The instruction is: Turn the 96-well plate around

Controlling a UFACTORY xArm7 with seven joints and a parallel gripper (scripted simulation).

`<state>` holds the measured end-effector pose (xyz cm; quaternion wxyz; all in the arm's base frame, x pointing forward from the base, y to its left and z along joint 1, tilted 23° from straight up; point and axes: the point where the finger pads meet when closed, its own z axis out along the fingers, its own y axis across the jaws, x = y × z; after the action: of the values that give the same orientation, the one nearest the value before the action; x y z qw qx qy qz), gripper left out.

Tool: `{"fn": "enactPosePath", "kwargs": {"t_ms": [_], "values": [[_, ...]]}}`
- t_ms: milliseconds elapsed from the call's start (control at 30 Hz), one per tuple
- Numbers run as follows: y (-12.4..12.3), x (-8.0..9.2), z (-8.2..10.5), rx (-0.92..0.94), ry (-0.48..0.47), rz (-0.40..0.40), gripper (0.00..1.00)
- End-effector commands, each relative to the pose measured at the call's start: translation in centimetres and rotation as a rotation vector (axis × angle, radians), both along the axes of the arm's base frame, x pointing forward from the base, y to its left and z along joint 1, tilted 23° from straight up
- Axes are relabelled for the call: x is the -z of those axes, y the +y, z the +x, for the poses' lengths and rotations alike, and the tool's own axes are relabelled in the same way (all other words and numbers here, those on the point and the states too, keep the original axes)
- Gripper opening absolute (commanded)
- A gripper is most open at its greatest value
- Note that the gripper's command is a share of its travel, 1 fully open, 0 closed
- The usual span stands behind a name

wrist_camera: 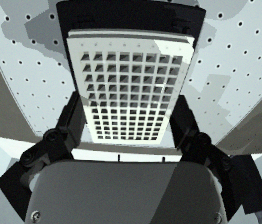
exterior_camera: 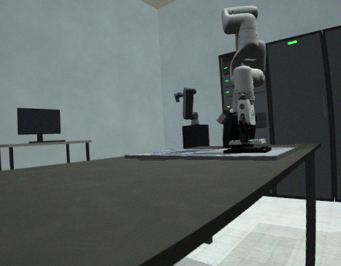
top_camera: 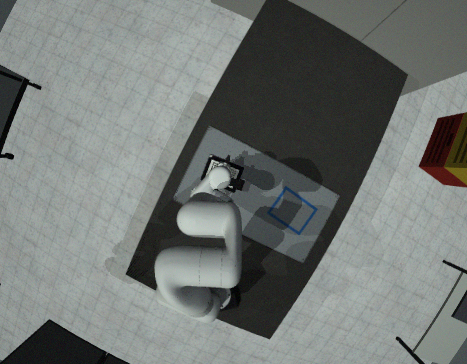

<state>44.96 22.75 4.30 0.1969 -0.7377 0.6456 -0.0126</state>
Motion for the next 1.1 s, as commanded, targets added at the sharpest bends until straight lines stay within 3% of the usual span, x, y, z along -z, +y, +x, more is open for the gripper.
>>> {"fn": "enactPosePath", "kwargs": {"t_ms": [0,1067], "values": [[-0.1,-0.4,0.0,0.001,-0.004,0.001,0.00],[-1.4,-4.9,-1.3,0.001,-0.004,0.001,0.00]]}}
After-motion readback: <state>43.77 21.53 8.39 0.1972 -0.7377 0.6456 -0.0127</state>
